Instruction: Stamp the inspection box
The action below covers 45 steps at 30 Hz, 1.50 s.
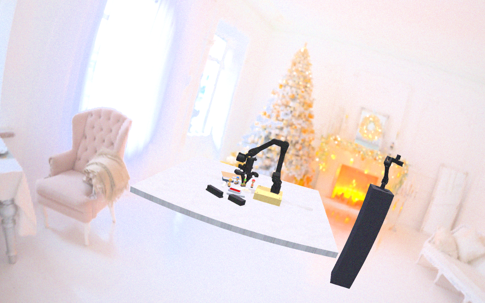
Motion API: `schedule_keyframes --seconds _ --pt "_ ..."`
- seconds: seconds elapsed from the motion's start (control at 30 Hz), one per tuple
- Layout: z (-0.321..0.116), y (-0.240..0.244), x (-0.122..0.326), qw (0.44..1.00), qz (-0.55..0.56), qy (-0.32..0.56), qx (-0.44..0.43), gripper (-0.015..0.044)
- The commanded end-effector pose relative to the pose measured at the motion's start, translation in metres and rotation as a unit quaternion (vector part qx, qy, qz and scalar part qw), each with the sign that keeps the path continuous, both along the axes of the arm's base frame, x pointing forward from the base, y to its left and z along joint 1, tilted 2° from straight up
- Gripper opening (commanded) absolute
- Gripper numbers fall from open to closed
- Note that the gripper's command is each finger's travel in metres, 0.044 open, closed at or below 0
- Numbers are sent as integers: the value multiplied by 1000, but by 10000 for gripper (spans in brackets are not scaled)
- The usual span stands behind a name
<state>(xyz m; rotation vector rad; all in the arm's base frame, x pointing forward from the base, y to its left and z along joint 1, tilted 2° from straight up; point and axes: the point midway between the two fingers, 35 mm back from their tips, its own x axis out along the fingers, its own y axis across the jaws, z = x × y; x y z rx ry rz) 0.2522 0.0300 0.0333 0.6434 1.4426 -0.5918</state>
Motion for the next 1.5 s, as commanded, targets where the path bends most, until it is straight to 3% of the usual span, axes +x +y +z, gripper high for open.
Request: schedule_keyframes --seconds 0.0,1.47 --pt "-5 1 -1 1000 -3 4 3 0" --pt "-22 1 -2 1000 -4 4 5 0"
